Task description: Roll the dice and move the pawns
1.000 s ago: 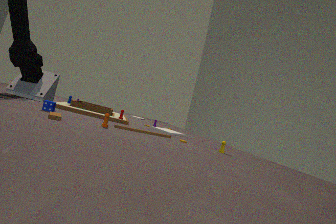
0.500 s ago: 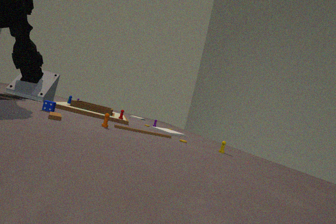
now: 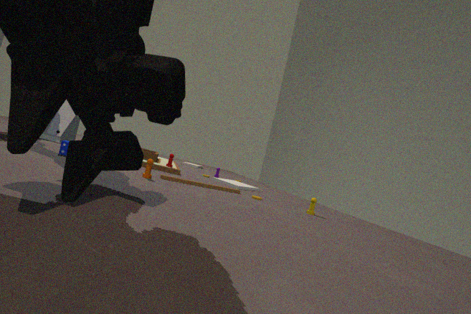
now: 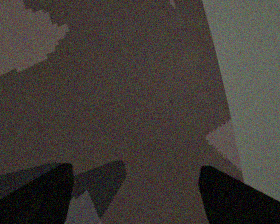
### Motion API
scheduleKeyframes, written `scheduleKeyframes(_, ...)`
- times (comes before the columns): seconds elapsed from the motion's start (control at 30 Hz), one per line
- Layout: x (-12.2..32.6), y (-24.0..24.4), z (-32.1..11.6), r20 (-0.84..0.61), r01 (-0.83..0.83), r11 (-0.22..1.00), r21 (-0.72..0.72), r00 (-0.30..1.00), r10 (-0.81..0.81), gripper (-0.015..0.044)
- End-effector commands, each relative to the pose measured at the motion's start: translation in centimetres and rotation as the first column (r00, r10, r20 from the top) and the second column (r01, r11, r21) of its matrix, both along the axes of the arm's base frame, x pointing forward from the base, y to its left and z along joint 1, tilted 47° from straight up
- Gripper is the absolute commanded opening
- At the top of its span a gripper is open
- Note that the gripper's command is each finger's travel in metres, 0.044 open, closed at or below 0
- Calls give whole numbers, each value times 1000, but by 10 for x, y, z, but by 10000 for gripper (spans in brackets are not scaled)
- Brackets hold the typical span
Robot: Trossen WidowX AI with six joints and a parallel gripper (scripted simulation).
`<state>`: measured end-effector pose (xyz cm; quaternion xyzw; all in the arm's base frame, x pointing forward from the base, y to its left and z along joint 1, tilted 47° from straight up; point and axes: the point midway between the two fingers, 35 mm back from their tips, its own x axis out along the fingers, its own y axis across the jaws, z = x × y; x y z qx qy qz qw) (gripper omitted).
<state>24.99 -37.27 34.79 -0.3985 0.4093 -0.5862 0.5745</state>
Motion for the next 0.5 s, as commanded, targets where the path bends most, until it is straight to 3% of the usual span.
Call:
scheduleKeyframes(0.0, 44, 21, -18, 57, -118, 992, 45, 992, 116, 275)
scheduleKeyframes(0.3, 112, 54, -59, 128, -271, 951, 151, 959, 253, 275)
scheduleKeyframes(0.47, 171, 98, -115, 199, -374, 881, 290, 924, 327, 275)
